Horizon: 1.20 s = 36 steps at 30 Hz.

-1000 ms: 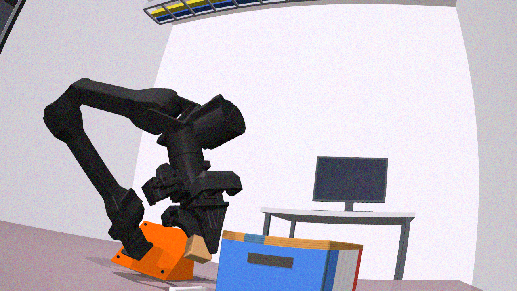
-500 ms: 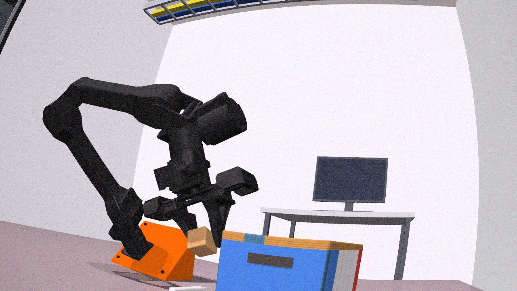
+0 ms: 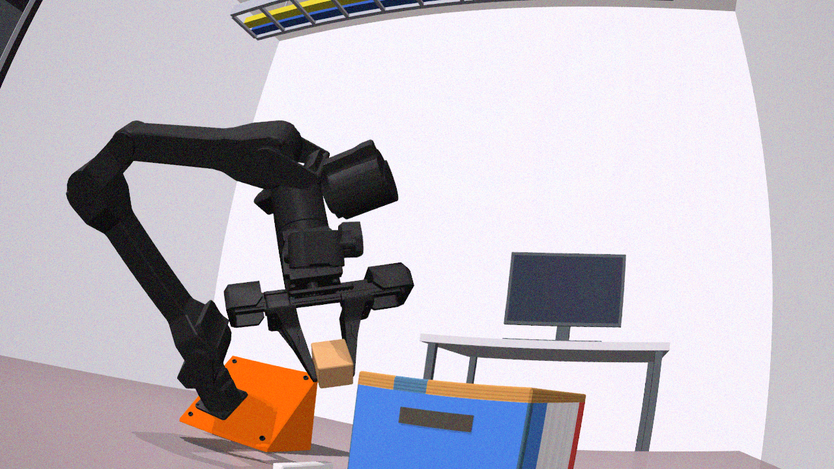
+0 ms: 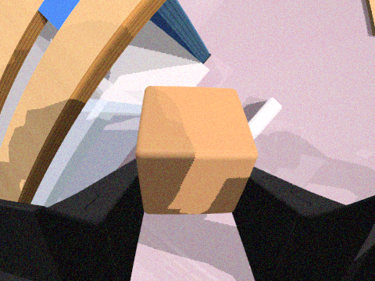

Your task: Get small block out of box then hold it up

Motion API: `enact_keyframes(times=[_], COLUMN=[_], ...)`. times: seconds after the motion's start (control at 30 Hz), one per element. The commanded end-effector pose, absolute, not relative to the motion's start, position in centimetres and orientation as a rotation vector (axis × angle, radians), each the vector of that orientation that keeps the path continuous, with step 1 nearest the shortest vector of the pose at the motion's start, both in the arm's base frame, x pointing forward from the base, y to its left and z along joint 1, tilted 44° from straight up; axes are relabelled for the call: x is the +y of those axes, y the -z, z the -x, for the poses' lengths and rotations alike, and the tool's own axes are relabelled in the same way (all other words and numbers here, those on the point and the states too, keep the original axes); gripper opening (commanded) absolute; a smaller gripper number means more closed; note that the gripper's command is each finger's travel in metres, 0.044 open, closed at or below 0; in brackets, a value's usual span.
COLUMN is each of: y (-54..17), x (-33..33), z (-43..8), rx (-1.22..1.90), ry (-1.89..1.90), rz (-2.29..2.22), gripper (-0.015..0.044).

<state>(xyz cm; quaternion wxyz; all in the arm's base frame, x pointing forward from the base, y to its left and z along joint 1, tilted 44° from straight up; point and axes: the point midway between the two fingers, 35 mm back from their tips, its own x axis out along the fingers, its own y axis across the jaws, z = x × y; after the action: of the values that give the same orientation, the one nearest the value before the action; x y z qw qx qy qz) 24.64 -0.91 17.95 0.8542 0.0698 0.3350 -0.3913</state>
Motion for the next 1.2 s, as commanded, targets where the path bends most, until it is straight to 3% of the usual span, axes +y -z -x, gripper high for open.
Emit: enact_keyframes(times=[0.0, 0.5, 1.17], y=[-18.8, -21.3, -21.4], x=[0.1, 3.3, 3.3], z=[-24.2, -22.0, -22.0], rx=[0.745, 0.851, 0.851], ry=[0.758, 0.504, 0.501], rz=[0.006, 0.612, 0.619], gripper=[0.0, 0.0, 0.0])
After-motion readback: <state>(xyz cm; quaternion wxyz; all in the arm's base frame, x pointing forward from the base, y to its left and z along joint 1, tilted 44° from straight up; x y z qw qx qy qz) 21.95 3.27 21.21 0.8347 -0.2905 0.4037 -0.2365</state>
